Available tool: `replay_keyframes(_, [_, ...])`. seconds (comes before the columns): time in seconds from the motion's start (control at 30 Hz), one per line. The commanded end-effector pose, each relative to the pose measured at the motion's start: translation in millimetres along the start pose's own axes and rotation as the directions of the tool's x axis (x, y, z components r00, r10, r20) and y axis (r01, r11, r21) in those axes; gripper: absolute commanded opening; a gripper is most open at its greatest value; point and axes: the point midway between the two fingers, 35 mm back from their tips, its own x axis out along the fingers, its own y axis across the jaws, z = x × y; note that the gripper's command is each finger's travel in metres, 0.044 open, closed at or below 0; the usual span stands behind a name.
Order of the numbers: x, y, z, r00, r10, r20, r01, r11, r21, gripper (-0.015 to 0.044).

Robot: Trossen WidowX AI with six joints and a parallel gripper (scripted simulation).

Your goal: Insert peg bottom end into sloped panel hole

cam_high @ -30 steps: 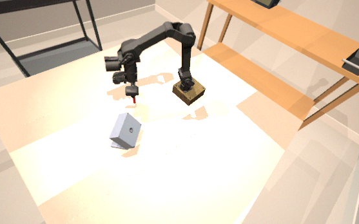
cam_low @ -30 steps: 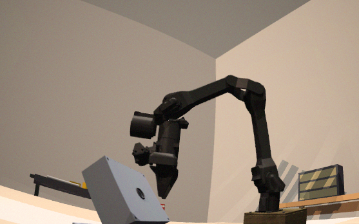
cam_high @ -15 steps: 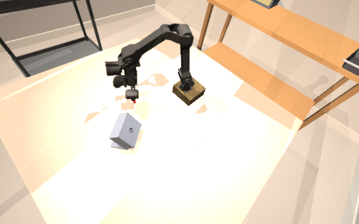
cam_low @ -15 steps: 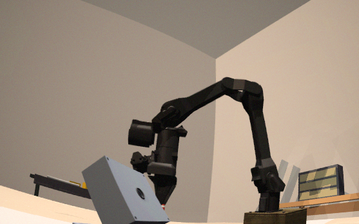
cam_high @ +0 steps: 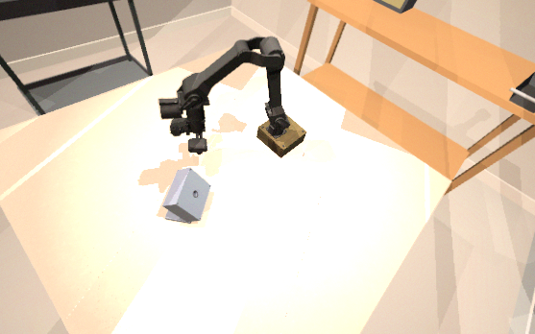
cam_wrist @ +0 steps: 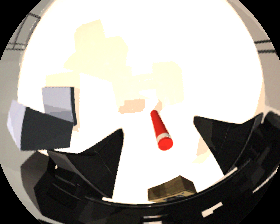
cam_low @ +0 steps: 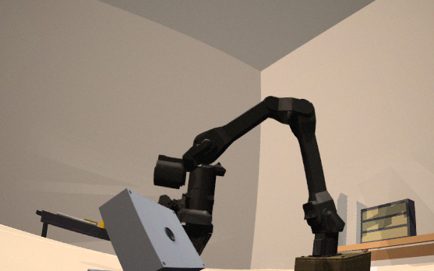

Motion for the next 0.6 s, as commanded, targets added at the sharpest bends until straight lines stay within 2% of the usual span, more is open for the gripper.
replay_keyframes(0.0, [9.6, 0.2, -2.5, 1.000, 0.003, -0.009, -0.003, 1.000, 0.006, 0.0440])
replay_keyframes(0.2, [11.9, 0.2, -2.8, 1.000, 0.003, -0.009, -0.003, 1.000, 0.006, 0.0440])
replay_keyframes(0.57, [8.5, -0.1, -1.5, 1.000, 0.000, -0.004, 0.000, 1.000, 0.000, 0.0151])
